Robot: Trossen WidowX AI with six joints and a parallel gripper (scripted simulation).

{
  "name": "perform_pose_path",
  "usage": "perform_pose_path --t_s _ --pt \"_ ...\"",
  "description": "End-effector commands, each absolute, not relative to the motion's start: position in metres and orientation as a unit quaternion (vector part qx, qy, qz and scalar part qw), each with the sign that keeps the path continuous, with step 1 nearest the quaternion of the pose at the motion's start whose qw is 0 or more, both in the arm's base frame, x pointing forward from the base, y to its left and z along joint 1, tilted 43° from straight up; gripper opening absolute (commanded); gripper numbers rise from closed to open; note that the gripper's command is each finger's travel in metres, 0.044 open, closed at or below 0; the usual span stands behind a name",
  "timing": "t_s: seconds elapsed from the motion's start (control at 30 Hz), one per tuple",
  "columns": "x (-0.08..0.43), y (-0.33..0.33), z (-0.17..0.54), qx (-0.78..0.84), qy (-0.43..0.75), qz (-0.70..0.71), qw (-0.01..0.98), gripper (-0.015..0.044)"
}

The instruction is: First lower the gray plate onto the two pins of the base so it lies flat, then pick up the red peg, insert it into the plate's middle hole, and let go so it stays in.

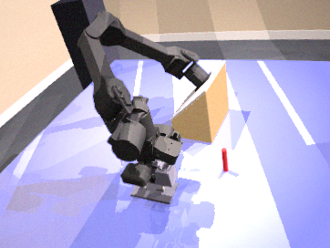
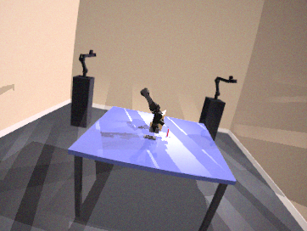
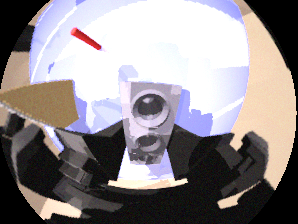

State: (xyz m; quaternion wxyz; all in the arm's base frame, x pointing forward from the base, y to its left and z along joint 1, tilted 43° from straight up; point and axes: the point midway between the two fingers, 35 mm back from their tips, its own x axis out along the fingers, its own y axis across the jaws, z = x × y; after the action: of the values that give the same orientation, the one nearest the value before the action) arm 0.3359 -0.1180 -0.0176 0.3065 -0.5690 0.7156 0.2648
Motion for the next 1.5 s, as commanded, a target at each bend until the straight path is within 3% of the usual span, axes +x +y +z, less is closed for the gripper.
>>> perform_pose_path --t_s 0.0,1.47 --pt "0.331 -0.128 -0.012 -0.574 0.714 0.264 0.303 0.0" --pt "0.321 -0.151 -0.01 -0.576 0.714 0.266 0.296 0.0"
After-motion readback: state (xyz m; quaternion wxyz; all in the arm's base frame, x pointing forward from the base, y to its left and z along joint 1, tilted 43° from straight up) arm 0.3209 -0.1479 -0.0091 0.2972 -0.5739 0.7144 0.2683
